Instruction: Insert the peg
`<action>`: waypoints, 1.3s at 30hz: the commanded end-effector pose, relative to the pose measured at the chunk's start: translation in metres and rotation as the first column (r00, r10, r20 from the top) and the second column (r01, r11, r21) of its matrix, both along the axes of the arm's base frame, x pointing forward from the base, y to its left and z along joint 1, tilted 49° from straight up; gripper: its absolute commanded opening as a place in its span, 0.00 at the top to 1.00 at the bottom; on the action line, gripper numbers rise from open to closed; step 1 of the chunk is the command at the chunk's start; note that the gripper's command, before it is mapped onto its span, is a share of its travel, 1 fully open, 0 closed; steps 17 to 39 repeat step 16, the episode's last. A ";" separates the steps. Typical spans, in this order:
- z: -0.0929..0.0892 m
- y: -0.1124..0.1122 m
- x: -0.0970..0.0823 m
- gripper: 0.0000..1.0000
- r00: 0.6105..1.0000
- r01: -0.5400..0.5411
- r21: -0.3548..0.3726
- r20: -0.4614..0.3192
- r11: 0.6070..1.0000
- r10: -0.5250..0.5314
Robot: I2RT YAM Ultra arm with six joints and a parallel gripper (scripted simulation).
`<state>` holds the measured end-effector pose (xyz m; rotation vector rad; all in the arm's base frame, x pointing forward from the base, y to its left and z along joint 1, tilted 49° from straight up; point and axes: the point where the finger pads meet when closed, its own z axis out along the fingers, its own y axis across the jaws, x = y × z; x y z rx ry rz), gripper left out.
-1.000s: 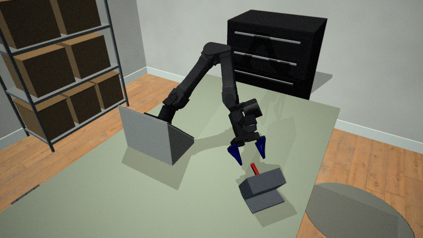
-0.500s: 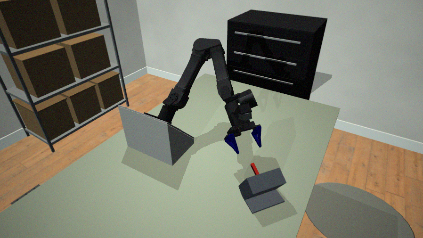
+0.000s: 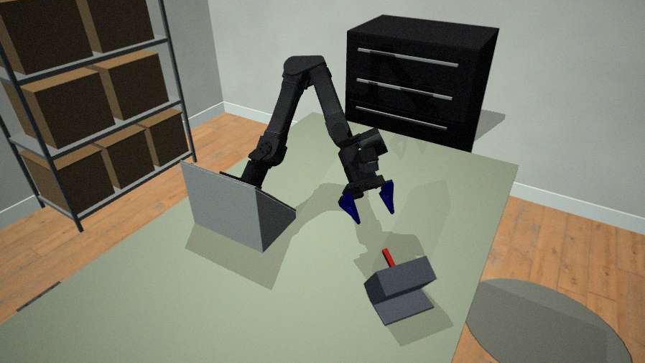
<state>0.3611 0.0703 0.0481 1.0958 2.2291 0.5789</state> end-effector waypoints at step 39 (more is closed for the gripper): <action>0.010 -0.009 -0.004 0.00 0.999 0.032 -0.018 0.008 0.999 -0.032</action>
